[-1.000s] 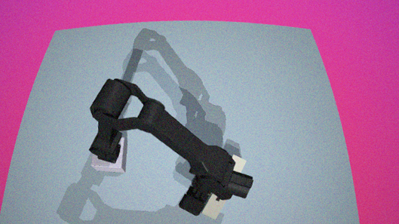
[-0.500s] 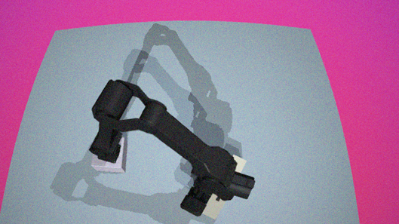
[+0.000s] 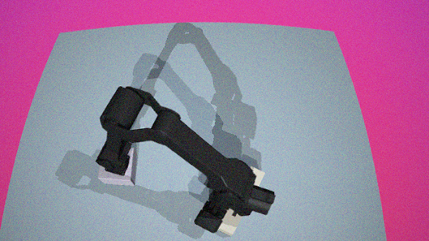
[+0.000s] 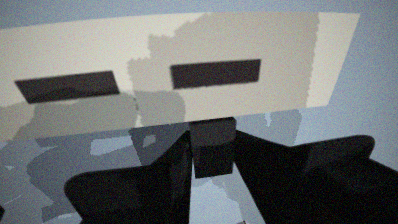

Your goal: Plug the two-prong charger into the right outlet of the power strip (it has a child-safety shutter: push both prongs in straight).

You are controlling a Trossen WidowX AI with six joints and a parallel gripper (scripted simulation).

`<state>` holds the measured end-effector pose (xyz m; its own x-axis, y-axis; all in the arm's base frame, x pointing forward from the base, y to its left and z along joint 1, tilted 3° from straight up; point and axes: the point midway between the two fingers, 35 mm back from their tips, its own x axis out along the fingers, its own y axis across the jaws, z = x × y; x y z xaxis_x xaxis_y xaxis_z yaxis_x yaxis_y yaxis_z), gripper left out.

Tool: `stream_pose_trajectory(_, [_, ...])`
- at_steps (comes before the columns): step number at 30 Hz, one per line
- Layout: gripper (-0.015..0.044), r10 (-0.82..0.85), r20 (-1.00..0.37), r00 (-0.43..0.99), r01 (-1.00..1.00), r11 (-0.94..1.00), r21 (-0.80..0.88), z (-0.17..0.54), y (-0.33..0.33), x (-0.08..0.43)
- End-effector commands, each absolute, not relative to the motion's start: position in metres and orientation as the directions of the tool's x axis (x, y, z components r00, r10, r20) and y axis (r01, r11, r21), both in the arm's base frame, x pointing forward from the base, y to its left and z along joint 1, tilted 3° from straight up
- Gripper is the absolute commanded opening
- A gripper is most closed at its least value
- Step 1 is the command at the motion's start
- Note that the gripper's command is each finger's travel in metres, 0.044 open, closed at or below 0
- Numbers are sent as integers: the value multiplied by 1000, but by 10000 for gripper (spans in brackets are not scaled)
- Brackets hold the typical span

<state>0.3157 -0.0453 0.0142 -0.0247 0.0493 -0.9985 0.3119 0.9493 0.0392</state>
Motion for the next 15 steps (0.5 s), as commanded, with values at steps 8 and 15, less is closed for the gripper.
stream_pose_trajectory(8, [0, 48, -999, -11, 310, 950, 42, 15, -47, 324])
stream_pose_trajectory(15, [0, 48, -999, -11, 310, 950, 42, 15, -48, 327])
